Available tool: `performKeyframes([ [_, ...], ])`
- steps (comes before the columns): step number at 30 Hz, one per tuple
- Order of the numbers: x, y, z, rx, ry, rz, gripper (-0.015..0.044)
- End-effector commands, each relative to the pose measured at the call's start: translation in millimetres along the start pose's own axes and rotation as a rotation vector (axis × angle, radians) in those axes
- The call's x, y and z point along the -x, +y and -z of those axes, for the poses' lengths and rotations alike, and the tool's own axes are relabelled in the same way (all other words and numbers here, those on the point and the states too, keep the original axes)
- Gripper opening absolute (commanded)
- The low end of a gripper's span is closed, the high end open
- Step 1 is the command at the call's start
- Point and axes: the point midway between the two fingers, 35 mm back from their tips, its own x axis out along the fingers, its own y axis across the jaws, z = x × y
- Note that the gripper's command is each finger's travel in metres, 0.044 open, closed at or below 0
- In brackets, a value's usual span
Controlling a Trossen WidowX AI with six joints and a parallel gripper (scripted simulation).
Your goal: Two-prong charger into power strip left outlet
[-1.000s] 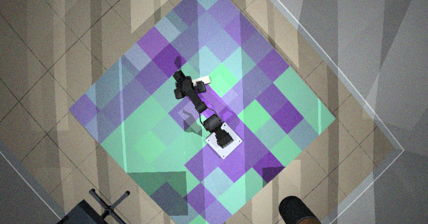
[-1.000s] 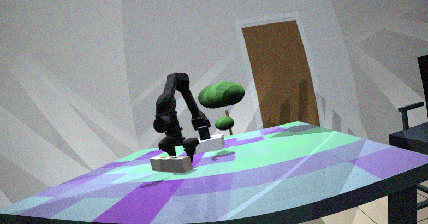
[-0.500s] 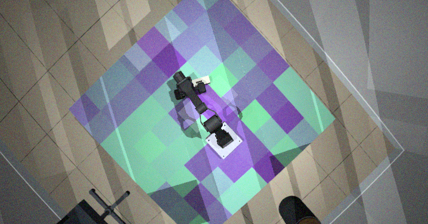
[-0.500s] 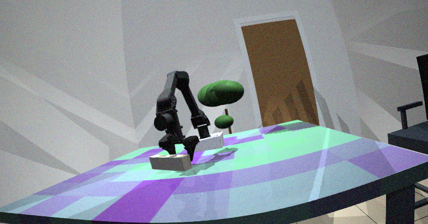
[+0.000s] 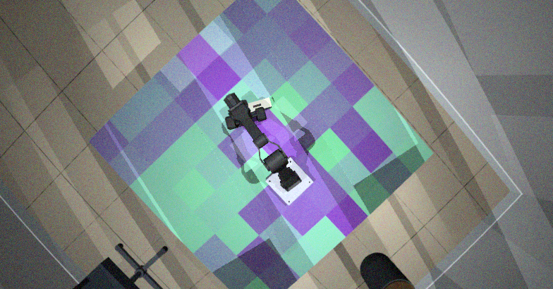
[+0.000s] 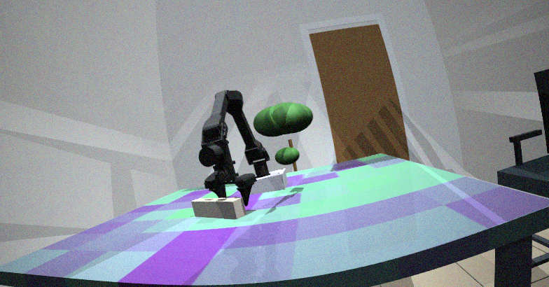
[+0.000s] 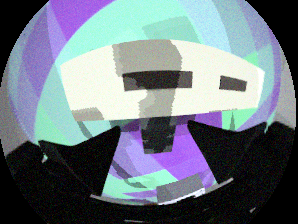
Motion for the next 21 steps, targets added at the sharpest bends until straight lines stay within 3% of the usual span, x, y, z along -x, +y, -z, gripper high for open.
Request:
performKeyframes([
  [1,-0.7,-0.7,1.4,-0.003,-0.003,0.003,0.0440],
  [21,-1.3,-0.1,10.3,-0.003,-0.011,0.002,0.0440],
])
